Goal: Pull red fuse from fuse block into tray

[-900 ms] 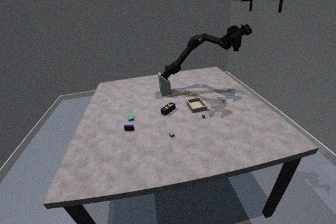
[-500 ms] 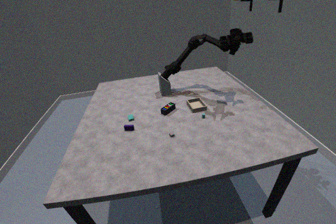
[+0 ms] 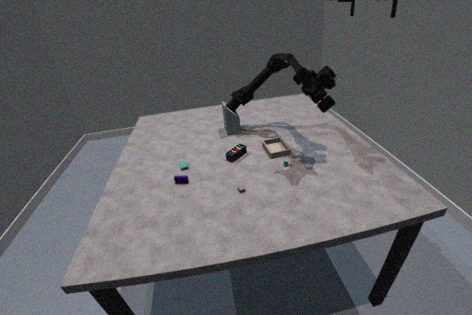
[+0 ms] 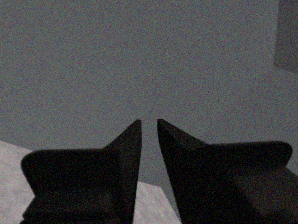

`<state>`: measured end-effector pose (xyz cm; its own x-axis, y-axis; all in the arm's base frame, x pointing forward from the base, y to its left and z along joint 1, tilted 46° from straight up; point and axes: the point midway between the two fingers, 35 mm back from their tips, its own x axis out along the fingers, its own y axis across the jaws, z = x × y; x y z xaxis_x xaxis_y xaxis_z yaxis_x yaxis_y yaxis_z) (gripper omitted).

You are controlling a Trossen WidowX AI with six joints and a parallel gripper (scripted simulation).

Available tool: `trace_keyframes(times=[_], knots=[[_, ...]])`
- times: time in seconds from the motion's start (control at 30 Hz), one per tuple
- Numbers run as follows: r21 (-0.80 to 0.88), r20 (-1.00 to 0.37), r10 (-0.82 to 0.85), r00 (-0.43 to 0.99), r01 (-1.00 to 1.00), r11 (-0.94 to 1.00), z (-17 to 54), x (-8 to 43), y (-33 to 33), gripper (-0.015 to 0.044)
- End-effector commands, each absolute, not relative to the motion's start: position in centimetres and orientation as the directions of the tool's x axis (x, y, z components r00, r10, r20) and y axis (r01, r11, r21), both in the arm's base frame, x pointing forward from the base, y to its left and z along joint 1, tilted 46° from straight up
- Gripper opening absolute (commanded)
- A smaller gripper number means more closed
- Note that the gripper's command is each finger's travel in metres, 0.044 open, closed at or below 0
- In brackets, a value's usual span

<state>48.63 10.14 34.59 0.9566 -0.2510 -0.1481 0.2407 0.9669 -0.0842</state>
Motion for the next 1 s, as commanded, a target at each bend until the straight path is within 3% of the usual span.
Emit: trace_keyframes(times=[0.0, 0.3, 0.57, 0.73, 0.87, 0.97], knots=[[-0.278, -0.343, -0.171, 0.924, 0.074, 0.958, 27.2, 50.1, 9.5, 0.0065], [-0.365, -0.698, -0.02, 0.716, -0.331, 0.87, 13.9, 48.6, 6.9, 0.0065], [-0.106, -0.913, 0.189, 0.362, -0.658, 0.745, 3.3, 42.6, 4.8, 0.0065], [0.184, -0.914, 0.391, 0.107, -0.75, 0.635, -1.4, 36.9, 4.3, 0.0065], [0.462, -0.781, 0.621, -0.07, -0.733, 0.498, -3.4, 31.4, 4.6, 0.0065], [0.546, -0.704, 0.703, -0.1, -0.71, 0.445, -3.5, 29.7, 4.8, 0.0065]])
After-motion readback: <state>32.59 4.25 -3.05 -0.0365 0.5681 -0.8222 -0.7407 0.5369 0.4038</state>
